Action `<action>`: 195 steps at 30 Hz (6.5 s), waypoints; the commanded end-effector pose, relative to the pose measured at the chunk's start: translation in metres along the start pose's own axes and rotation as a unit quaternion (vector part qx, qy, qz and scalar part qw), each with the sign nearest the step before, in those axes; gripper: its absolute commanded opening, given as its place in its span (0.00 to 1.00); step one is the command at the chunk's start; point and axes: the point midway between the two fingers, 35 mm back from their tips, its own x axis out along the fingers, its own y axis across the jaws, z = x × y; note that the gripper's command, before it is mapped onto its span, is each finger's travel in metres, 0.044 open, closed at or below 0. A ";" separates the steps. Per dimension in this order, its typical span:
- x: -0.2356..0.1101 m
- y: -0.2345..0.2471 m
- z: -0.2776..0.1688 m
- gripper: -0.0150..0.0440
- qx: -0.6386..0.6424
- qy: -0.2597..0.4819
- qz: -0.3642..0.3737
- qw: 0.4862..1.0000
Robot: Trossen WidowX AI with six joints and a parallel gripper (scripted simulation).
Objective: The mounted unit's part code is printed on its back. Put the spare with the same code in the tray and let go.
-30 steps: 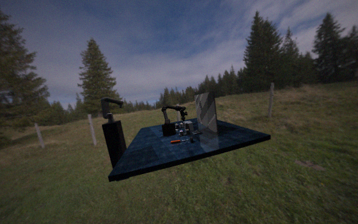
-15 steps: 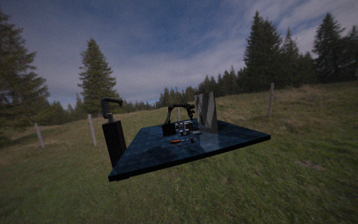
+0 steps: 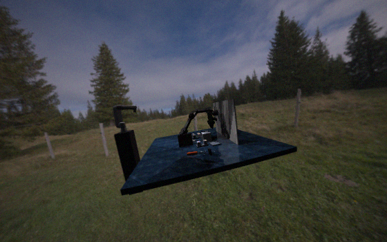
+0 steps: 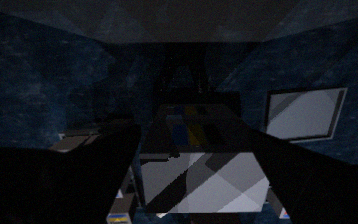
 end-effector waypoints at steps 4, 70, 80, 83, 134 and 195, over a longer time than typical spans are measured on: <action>-0.008 -0.023 -0.006 1.00 -0.009 0.012 0.010 1.000; 0.025 0.121 -0.234 0.76 -0.747 0.003 0.019 0.664; 0.039 0.119 -0.233 0.76 -0.747 0.006 0.016 0.664; 0.044 0.119 -0.232 0.76 -0.747 0.007 0.015 0.664; 0.104 0.123 -0.236 0.54 -0.748 0.003 0.018 0.663; 0.015 0.103 -0.214 0.25 -0.728 0.010 0.002 0.685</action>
